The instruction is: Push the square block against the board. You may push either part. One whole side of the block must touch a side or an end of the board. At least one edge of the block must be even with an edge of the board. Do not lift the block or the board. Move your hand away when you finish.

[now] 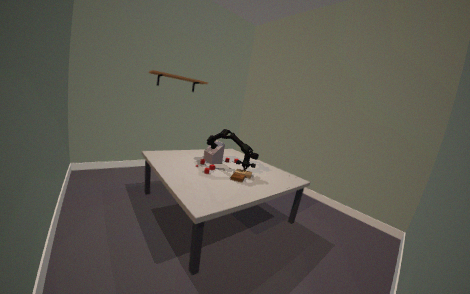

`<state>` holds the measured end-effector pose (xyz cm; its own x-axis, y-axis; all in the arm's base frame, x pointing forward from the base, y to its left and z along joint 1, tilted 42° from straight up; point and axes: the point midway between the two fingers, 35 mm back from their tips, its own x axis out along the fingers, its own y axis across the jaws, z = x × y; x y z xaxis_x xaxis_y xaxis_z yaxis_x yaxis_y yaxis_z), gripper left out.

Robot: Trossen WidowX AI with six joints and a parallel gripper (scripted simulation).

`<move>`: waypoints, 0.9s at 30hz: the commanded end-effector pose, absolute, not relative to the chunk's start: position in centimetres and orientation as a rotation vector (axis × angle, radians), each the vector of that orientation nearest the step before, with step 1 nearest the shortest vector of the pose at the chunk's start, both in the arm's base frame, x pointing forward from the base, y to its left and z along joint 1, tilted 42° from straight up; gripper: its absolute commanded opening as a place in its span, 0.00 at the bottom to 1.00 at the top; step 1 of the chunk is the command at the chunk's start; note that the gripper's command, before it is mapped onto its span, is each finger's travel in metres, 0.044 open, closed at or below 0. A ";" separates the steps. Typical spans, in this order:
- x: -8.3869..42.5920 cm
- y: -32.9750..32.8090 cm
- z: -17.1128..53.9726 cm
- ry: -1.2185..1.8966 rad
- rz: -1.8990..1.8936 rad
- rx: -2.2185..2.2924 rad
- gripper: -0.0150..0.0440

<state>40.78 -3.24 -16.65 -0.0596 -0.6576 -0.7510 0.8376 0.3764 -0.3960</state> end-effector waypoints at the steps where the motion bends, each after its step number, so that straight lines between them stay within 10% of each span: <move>1: 41.2 -4.2 -16.2 1.056 -1.249 0.215 0.25; 27: 41.0 -3.8 -16.5 1.056 -1.249 0.216 0.25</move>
<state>41.40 -4.09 -16.08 -0.0572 -0.6612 -0.7480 0.8464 0.3653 -0.3876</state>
